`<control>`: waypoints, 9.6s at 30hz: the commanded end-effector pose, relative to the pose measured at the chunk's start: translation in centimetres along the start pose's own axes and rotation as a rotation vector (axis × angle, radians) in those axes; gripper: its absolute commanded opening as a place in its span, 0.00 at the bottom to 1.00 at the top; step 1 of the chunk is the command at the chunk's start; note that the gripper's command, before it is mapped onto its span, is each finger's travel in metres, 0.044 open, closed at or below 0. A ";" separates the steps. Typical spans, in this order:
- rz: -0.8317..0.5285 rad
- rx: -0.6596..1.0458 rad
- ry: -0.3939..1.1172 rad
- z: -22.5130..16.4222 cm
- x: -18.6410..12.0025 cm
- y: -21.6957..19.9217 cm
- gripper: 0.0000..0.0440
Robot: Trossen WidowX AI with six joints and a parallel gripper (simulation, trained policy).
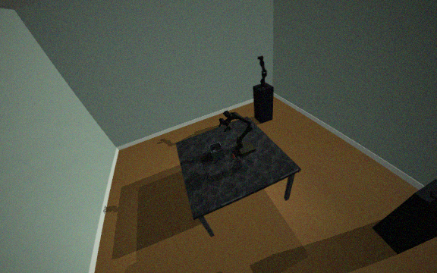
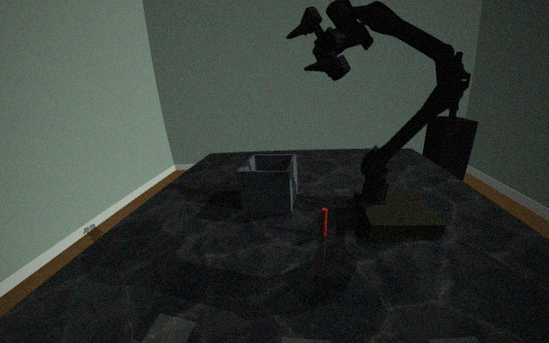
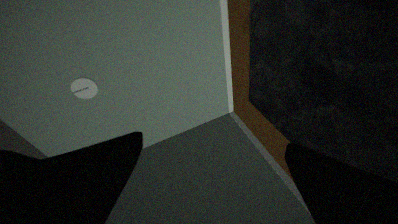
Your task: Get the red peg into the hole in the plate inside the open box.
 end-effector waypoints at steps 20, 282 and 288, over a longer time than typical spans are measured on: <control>-0.514 0.331 0.116 -1.4 8.9 -6.7 0.98; -0.806 -0.087 0.044 20.8 19.7 -12.1 0.55; -0.744 -0.110 0.059 21.3 19.2 -10.5 0.59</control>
Point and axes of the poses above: the point midway between the two fingers, 35 mm back from their tips, its own x axis out along the fingers, its own y axis across the jaws, z = x × y, the point moved 7 cm from there along -x, back along the fingers, and after that the axes turned 10 degrees about -x, right-handed, at the moved point
